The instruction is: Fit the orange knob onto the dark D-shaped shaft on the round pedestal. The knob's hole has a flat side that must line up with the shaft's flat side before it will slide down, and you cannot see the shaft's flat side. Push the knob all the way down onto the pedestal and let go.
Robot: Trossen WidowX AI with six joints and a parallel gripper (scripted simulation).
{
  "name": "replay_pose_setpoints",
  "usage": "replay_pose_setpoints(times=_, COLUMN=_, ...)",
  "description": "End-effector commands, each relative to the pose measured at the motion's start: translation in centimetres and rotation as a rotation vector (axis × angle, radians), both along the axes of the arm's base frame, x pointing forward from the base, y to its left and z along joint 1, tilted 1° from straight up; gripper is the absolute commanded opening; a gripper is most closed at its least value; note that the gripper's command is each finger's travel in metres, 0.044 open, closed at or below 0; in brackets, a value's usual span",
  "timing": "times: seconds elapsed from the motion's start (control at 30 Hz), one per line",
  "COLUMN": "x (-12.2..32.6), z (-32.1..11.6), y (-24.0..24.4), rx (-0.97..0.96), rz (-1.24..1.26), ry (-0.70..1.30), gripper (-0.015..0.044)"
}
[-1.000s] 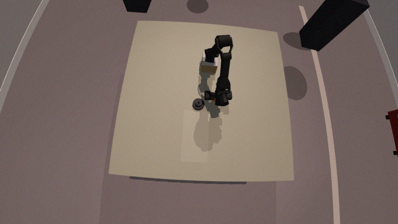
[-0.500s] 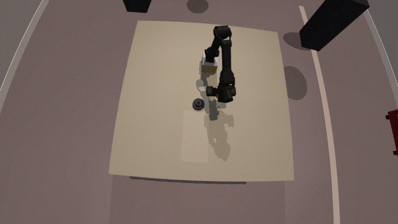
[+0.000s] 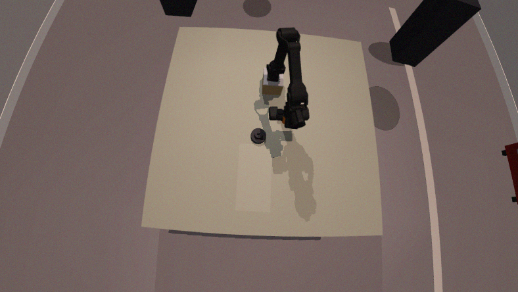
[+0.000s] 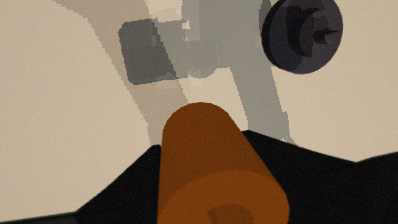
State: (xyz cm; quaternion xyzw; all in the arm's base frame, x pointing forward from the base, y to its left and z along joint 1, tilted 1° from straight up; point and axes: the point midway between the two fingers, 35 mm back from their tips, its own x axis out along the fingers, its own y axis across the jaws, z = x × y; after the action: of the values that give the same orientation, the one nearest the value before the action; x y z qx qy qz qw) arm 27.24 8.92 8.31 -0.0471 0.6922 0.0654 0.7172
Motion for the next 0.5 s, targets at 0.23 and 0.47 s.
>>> replay_pose_setpoints(times=0.23, x=2.0, z=-0.8, y=-2.4, rx=-0.003, rz=-0.002, ry=-0.006, gripper=0.0)
replay_pose_setpoints(times=0.47, x=3.0, z=-1.5, y=-4.2, rx=-0.004, rz=-0.002, ry=-0.007, gripper=0.0)
